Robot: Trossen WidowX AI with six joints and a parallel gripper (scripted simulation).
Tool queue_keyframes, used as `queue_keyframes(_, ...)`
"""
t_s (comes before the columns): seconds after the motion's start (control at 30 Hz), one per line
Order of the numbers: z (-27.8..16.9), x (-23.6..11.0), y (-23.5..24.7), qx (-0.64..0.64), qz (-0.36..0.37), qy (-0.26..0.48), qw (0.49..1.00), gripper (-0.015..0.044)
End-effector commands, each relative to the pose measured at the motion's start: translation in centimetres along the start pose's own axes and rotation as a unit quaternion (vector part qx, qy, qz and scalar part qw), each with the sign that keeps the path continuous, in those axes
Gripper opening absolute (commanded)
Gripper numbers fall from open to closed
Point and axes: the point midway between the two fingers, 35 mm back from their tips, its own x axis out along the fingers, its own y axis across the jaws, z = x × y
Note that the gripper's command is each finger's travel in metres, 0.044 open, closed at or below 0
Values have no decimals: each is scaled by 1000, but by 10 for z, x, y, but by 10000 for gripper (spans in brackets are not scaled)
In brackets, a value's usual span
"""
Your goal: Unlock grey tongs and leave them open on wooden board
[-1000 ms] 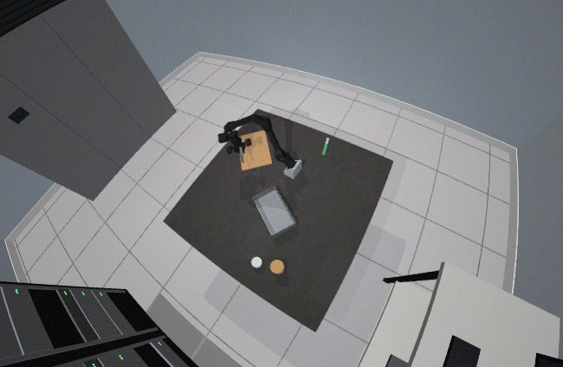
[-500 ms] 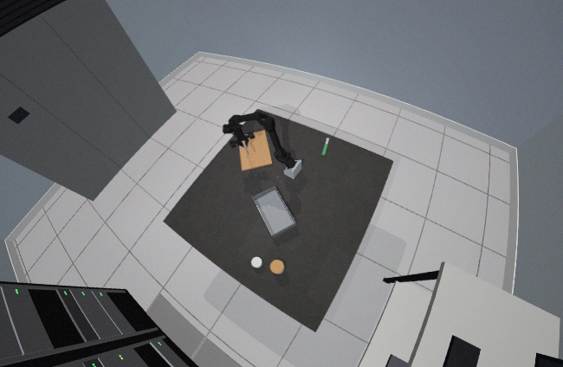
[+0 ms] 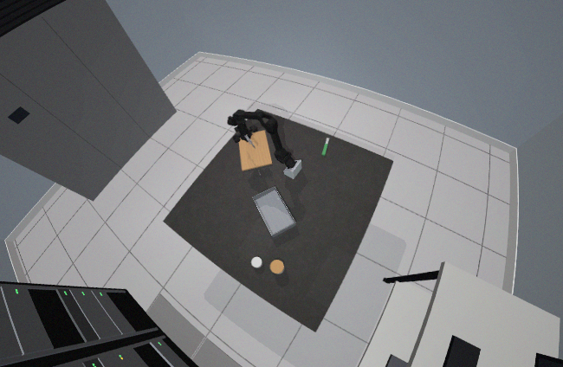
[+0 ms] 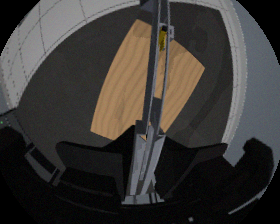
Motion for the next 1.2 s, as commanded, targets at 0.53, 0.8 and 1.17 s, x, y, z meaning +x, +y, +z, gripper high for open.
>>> queue_keyframes(0.53, 7, -21, -24, -78, 1, -43, 996, -150)
queue_keyframes(0.8, 9, -18, -22, -110, -3, -93, 990, -150)
queue_keyframes(1.17, 13, -16, -17, -155, -6, -194, 969, -150)
